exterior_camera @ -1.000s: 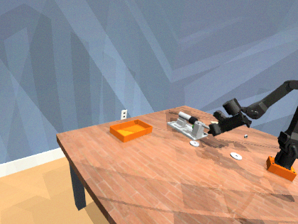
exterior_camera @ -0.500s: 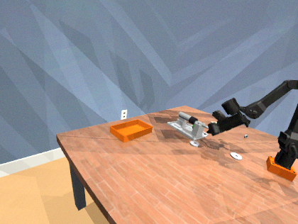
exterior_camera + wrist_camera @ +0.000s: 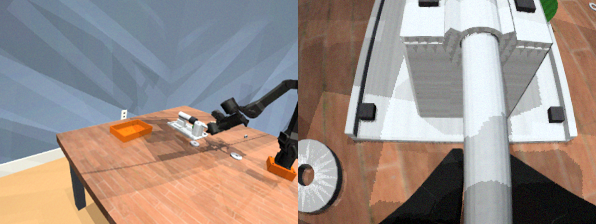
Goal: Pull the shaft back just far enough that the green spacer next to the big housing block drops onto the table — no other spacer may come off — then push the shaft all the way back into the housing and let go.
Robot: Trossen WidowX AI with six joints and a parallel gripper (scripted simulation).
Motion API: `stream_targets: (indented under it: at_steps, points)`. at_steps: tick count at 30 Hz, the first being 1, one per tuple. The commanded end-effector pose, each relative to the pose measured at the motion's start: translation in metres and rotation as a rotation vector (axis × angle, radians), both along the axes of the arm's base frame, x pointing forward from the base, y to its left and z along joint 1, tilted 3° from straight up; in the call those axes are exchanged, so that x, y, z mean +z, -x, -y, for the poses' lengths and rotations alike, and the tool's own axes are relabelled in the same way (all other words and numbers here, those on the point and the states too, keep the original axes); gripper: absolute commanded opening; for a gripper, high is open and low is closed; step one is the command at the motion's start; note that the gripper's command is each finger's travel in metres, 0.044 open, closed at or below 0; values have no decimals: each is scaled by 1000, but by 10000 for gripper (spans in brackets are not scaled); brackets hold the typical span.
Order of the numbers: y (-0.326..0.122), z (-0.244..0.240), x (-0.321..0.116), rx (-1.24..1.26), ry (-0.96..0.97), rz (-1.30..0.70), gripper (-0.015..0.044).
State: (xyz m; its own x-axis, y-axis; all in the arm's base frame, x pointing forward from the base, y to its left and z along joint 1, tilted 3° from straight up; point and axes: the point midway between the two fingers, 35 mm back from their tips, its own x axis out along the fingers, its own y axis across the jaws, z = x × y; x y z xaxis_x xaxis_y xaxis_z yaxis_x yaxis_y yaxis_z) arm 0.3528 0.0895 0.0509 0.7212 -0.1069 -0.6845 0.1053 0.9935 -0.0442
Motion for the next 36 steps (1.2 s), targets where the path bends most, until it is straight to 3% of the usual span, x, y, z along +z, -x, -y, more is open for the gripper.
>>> stream_targets:
  at_steps: [1,36]
  points:
    - [-5,-1,3,3,0,10,0]
    - [-18,1,4,3,0,11,0]
